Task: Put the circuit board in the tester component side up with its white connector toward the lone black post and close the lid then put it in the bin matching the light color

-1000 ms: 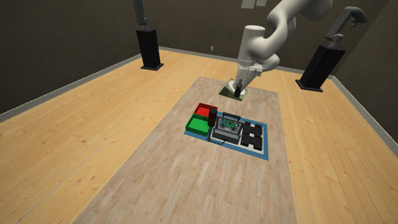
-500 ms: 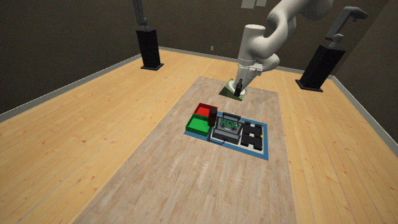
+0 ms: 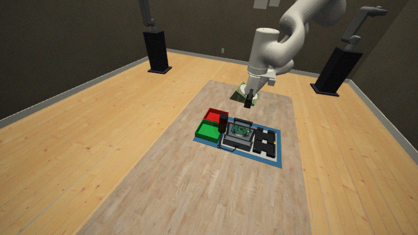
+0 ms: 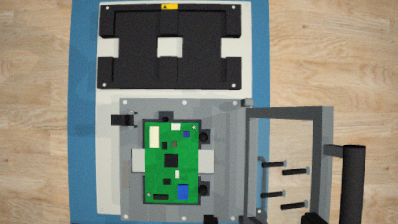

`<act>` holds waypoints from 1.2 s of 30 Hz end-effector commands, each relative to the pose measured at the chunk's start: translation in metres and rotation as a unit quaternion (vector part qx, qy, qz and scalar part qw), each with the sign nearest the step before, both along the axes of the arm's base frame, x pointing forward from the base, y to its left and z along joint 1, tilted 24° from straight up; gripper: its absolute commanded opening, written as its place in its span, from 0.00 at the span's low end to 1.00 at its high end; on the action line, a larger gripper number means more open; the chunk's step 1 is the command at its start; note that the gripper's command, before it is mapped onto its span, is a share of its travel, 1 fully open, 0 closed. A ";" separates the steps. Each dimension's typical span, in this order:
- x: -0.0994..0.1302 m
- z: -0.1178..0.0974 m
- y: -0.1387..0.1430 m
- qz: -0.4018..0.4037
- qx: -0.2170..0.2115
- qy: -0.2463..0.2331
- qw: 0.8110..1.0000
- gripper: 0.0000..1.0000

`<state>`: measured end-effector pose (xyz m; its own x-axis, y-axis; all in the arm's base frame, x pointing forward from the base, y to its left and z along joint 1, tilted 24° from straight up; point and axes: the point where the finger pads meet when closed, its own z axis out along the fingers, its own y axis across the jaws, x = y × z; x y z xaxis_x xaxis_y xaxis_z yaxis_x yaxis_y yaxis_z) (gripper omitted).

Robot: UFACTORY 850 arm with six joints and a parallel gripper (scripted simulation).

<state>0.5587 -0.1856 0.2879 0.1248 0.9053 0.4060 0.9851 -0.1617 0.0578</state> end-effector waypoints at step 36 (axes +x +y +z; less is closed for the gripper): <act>0.080 -0.011 -0.007 0.001 0.000 0.002 1.000 0.52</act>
<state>0.6376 -0.1940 0.2801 0.1258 0.9049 0.4066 0.9857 -0.1602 0.0515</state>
